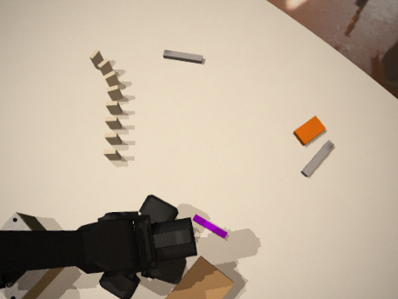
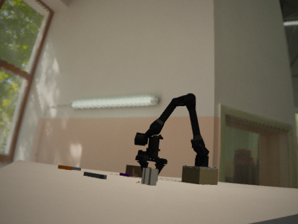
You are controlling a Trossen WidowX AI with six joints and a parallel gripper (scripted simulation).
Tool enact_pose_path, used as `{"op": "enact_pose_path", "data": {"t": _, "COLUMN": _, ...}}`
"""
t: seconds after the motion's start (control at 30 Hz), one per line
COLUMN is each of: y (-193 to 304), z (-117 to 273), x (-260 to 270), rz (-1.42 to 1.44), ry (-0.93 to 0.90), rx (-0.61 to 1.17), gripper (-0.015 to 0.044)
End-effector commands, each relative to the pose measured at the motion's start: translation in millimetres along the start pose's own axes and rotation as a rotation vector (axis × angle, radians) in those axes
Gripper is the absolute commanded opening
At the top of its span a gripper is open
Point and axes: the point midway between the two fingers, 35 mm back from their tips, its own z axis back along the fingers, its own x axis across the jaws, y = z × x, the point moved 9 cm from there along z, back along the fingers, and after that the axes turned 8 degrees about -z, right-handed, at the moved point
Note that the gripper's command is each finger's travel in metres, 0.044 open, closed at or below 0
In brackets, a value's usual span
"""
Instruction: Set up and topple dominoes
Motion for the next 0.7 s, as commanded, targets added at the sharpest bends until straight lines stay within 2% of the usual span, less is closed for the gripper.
{"op": "enact_pose_path", "data": {"t": 0.0, "y": 1.0, "z": -7.1, "x": -1.4, "rz": 0.0, "ry": 0.008, "rx": 0.005, "gripper": 0.044}}
{"op": "enact_pose_path", "data": {"t": 0.2, "y": 1.0, "z": -7.4, "x": -1.4, "rz": 0.0, "ry": 0.008, "rx": 0.005, "gripper": 0.044}}
{"op": "enact_pose_path", "data": {"t": 0.67, "y": 1.0, "z": -7.4, "x": -1.4, "rz": 0.0, "ry": 0.008, "rx": 0.005, "gripper": 0.0073}}
